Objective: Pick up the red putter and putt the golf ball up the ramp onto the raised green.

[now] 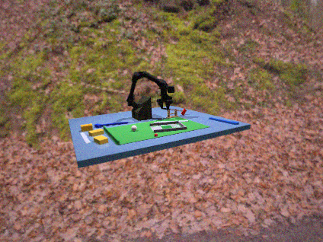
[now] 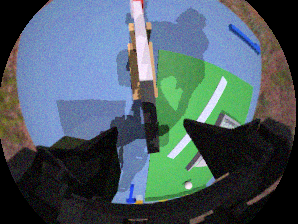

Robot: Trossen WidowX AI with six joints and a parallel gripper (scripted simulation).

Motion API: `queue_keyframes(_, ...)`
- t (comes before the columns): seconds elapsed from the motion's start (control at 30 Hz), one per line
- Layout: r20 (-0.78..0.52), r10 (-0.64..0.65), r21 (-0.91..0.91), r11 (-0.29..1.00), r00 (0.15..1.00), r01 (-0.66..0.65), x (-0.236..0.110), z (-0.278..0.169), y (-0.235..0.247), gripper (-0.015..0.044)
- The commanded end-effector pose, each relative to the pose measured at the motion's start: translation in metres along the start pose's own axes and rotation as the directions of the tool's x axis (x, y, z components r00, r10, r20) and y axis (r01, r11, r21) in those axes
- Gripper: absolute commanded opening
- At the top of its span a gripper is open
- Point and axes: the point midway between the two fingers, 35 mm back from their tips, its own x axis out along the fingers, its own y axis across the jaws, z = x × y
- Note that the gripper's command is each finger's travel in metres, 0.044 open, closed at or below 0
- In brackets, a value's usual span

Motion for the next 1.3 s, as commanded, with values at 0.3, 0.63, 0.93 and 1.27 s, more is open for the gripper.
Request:
queue_keyframes(0.3,-0.008,0.000,-0.005,1.000,1.000,0.000,0.021,-0.002,0.001,0.0440)
queue_keyframes(0.63,-0.001,0.000,0.001,1.000,1.000,0.000,0.020,-0.001,0.000,0.0335)
queue_keyframes(0.93,-0.001,0.000,0.001,1.000,1.000,0.000,0.020,-0.001,0.000,0.0099)
queue_keyframes(1.27,-0.001,0.000,0.001,1.000,1.000,0.000,0.019,-0.001,0.000,0.0000)
